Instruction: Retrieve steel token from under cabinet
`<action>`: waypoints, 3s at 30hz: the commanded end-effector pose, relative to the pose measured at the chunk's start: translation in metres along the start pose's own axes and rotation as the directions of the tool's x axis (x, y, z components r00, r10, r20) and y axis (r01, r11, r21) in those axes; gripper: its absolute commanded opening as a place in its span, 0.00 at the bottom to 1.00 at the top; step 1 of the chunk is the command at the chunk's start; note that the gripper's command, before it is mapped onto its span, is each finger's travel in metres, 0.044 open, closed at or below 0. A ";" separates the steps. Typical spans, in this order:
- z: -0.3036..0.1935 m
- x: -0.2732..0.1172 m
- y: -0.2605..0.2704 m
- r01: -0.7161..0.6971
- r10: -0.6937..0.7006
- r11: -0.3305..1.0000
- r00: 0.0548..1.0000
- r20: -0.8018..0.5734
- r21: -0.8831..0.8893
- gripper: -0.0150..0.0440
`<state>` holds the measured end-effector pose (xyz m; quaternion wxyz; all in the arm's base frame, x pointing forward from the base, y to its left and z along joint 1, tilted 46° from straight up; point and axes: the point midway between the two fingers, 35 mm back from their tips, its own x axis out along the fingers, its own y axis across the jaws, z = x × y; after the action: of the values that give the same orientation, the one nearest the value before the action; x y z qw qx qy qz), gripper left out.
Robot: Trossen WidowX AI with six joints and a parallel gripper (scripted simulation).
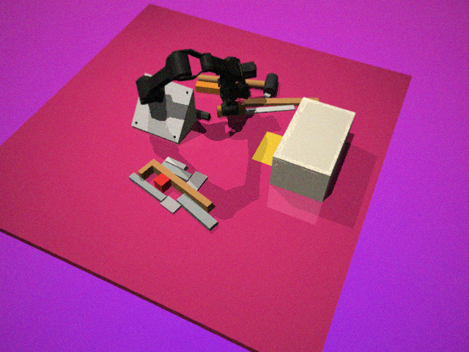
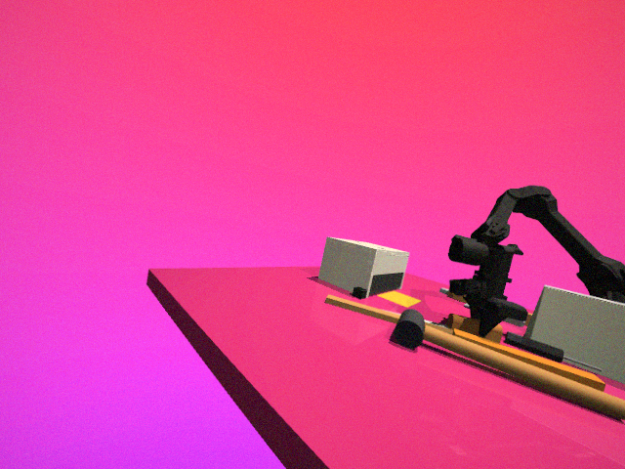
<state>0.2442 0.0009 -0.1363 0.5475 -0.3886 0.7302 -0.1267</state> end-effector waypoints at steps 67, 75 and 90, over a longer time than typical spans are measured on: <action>0.016 -0.001 0.026 -0.006 0.006 1.000 1.000 0.005 -0.007 0.25; 0.017 -0.001 0.026 -0.006 0.006 1.000 1.000 0.005 -0.007 0.25; 0.018 -0.002 0.027 -0.006 0.006 1.000 1.000 0.005 -0.007 0.25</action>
<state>0.2495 0.0201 -0.1562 0.5486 -0.3897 0.7283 -0.1295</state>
